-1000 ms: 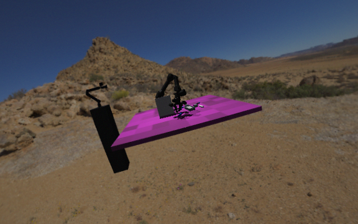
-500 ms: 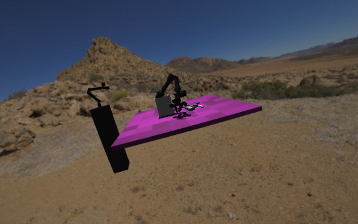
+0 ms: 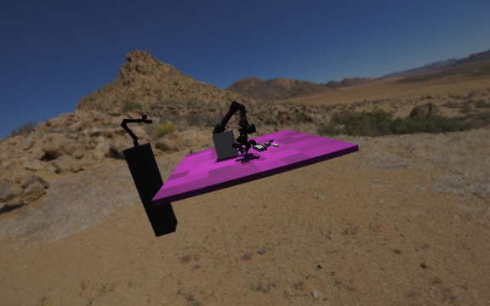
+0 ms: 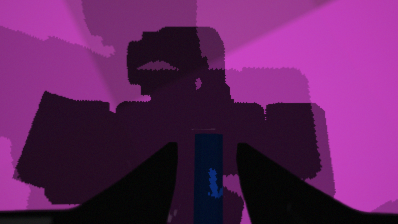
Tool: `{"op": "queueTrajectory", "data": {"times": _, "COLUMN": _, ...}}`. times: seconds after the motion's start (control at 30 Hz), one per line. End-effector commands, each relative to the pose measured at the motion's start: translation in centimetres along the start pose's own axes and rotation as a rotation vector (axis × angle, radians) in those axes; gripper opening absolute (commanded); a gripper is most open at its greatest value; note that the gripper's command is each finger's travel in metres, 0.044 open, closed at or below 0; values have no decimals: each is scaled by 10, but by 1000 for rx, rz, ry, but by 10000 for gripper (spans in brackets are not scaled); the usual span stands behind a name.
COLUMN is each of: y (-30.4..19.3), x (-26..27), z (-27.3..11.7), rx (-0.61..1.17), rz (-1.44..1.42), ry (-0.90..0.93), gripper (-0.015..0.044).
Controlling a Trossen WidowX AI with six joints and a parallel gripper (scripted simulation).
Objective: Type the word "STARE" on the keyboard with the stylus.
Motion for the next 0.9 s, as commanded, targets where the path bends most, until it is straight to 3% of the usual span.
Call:
{"op": "queueTrajectory", "data": {"times": 0.0, "y": -3, "x": -1, "z": 4, "rx": 5, "rz": 3, "ry": -3, "gripper": 150}}
{"op": "queueTrajectory", "data": {"times": 0.87, "y": -10, "x": -1, "z": 17, "rx": 7, "rz": 3, "ry": -4, "gripper": 150}}
Point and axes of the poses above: the point midway between the two fingers, 35 mm back from their tips, its own z axis out along the fingers, its own x axis across the jaws, y = z × x, the point moved 3 cm from there along -z, back along the fingers, and after that the axes turned 7 degrees about -z, right-handed, at the moved point
